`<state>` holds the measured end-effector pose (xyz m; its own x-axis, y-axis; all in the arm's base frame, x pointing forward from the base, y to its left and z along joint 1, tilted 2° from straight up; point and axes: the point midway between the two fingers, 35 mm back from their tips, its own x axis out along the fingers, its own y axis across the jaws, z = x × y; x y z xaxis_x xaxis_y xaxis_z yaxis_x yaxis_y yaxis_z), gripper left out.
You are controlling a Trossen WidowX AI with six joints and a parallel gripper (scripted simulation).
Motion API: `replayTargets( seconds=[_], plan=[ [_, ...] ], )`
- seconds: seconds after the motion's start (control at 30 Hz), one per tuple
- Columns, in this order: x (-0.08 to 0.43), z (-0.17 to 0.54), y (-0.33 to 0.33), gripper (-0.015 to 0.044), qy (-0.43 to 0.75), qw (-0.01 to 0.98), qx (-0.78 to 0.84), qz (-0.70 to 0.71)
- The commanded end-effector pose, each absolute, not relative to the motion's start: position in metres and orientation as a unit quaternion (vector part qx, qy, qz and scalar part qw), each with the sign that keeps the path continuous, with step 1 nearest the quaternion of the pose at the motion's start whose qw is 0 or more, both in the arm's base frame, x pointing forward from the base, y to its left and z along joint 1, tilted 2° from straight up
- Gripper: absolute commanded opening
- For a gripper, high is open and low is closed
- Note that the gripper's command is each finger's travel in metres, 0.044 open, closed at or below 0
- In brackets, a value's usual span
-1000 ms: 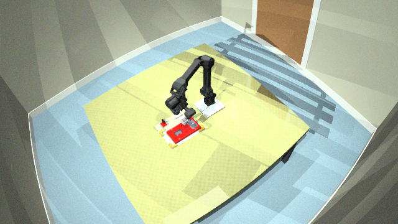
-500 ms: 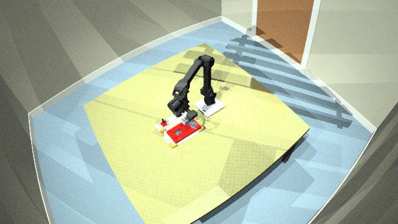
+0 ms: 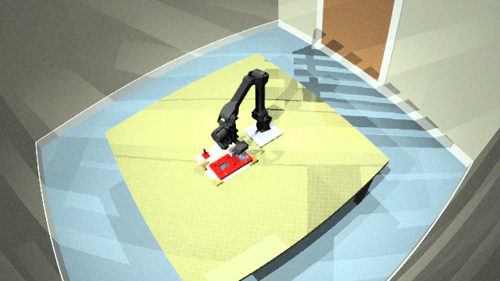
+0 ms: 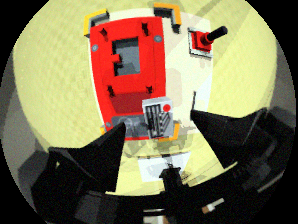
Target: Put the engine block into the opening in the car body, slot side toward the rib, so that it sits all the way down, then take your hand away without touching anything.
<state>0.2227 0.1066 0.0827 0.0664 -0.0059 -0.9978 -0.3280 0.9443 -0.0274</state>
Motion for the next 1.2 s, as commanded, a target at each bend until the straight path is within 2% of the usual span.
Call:
replayTargets(
  seconds=[0.0,0.33,0.6,0.77,1.17],
  plan=[
    [0.222,0.076,0.106,0.0440,0.678,0.716,-0.125,0.109],
    [0.222,0.076,0.106,0.0177,0.678,0.716,-0.125,0.109],
    [0.222,0.076,0.106,0.0124,0.678,0.716,-0.125,0.109],
    [0.223,0.084,0.107,0.0000,0.678,0.716,-0.124,0.109],
    [0.226,0.123,0.110,0.0000,0.678,0.716,-0.124,0.109]
  ],
)
